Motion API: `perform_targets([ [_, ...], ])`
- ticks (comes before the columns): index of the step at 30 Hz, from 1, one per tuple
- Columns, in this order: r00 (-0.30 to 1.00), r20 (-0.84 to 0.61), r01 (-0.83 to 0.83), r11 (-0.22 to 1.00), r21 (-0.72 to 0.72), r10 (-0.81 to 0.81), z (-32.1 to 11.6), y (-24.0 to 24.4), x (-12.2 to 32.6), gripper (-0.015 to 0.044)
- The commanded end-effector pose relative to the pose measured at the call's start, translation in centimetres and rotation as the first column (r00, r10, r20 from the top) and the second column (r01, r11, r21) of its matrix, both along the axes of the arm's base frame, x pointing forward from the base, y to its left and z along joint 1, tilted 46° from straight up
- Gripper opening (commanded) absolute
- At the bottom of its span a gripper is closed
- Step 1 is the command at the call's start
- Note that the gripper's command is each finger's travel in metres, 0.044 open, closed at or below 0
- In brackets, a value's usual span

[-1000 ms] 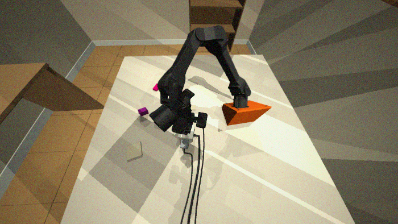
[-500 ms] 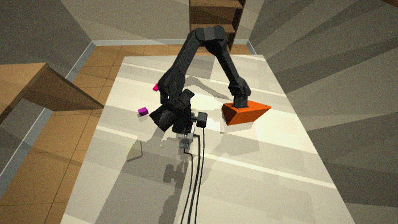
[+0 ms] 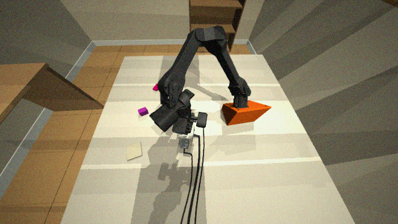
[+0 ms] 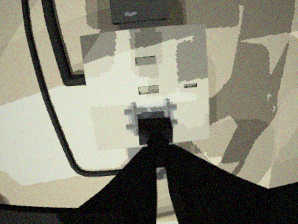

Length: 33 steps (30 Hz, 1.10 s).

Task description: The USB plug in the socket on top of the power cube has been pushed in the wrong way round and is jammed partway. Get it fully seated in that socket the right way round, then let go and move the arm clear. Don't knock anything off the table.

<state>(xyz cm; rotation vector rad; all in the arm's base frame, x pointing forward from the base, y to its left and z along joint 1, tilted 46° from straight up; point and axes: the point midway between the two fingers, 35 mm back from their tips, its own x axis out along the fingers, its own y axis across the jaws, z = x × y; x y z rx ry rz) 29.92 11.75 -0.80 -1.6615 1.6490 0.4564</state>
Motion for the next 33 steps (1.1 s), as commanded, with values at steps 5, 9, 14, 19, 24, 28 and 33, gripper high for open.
perform_targets([
  [5,1.0,-0.005,-0.006,1.0,-0.007,0.006,-0.05,-0.13,0.01,0.0],
  [9,1.0,-0.006,-0.007,1.0,-0.009,0.007,-0.07,-0.18,0.01,0.0],
  [14,1.0,-0.008,-0.008,1.0,-0.011,0.008,-0.09,-0.24,0.01,0.0],
  [19,1.0,-0.009,-0.009,1.0,-0.014,0.009,-0.12,-0.3,0.01,0.0],
  [24,1.0,-0.011,-0.01,1.0,-0.016,0.009,-0.14,-0.36,0.02,0.0],
  [28,1.0,-0.012,-0.01,1.0,-0.018,0.01,-0.16,-0.41,0.02,0.0],
  [33,1.0,-0.014,-0.011,1.0,-0.02,0.011,-0.19,-0.47,0.02,0.0],
])
